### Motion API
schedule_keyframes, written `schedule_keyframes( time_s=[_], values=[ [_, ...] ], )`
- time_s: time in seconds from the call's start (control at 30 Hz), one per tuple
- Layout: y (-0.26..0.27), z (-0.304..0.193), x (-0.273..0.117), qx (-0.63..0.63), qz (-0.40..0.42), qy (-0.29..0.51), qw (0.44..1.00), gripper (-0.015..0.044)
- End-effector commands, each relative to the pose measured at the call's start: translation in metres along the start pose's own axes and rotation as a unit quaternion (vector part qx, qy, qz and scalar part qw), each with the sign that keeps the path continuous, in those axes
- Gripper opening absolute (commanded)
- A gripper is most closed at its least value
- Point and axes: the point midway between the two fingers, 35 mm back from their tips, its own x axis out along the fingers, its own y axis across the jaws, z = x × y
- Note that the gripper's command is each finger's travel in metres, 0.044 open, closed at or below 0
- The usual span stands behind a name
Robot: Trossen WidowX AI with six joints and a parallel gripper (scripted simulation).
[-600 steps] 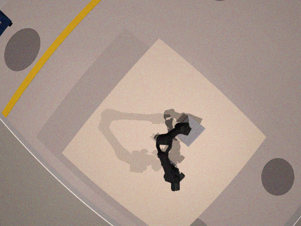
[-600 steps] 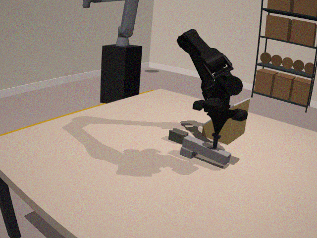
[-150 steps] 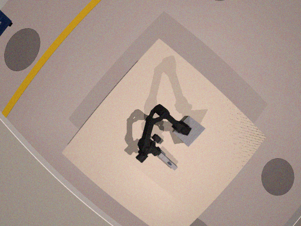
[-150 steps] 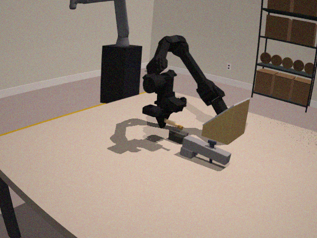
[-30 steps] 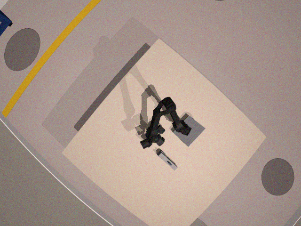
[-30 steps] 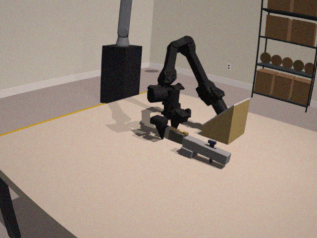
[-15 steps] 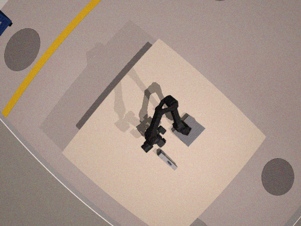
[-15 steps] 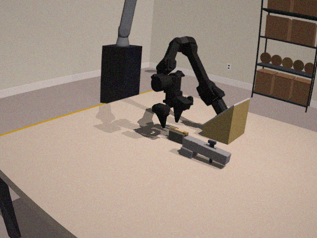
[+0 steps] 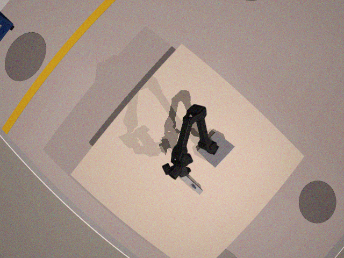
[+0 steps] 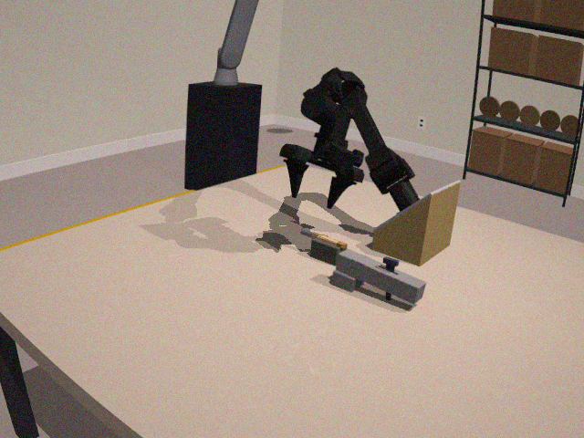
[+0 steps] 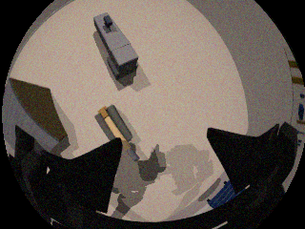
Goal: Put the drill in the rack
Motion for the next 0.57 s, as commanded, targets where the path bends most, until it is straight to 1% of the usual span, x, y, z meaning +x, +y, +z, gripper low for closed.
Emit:
schedule_keyframes(
  time_s=[0.0, 0.13, 0.27, 0.4, 0.53],
  values=[
    [-0.018, 0.031, -0.040, 0.149, -0.101, -0.090, 0.980, 0.0440],
    [-0.027, 0.056, -0.088, 0.295, -0.156, -0.215, 0.918, 0.0440],
    [-0.026, 0.072, -0.139, 0.425, -0.152, -0.356, 0.818, 0.0440],
    [-0.017, 0.078, -0.188, 0.529, -0.089, -0.488, 0.689, 0.0440],
    [-0.005, 0.075, -0.230, 0.594, 0.014, -0.582, 0.555, 0.0440]
  ],
)
